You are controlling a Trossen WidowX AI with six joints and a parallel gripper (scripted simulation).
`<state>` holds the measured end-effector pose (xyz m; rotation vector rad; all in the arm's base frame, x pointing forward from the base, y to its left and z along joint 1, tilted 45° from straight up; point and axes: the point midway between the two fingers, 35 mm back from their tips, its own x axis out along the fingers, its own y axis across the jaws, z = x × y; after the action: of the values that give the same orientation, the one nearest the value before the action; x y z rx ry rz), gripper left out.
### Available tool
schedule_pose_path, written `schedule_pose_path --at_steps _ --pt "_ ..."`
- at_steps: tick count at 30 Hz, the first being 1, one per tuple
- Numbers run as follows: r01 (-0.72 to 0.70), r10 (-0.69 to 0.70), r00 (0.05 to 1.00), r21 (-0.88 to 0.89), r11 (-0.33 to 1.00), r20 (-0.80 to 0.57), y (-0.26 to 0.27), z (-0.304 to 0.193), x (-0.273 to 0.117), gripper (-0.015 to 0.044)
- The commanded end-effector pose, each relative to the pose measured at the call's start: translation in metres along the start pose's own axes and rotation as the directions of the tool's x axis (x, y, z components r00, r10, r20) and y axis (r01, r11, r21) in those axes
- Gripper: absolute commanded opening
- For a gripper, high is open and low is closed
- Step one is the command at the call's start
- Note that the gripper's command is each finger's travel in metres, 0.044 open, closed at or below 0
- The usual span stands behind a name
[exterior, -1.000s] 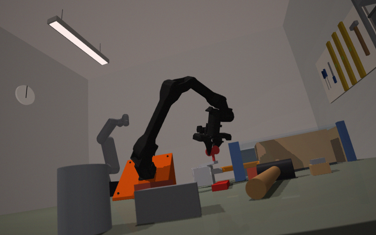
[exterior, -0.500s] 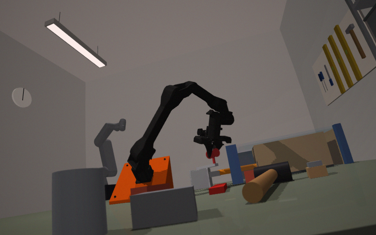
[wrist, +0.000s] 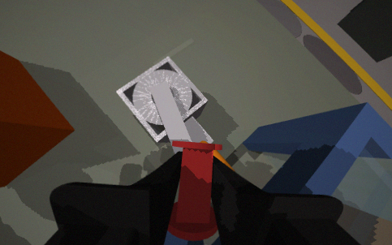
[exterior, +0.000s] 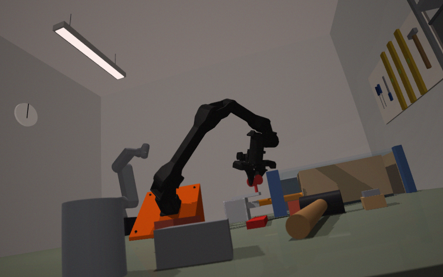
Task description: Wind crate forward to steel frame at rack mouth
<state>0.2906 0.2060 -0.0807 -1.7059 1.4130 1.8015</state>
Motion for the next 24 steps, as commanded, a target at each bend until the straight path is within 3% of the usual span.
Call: schedule_pose_path --at_steps 1,24 --pt "0.004 -0.004 1.000 0.003 1.000 -0.003 -0.009 0.003 0.004 0.0000" --pt "0.006 -0.006 1.000 0.003 1.000 -0.002 -0.035 0.026 0.014 0.0000"
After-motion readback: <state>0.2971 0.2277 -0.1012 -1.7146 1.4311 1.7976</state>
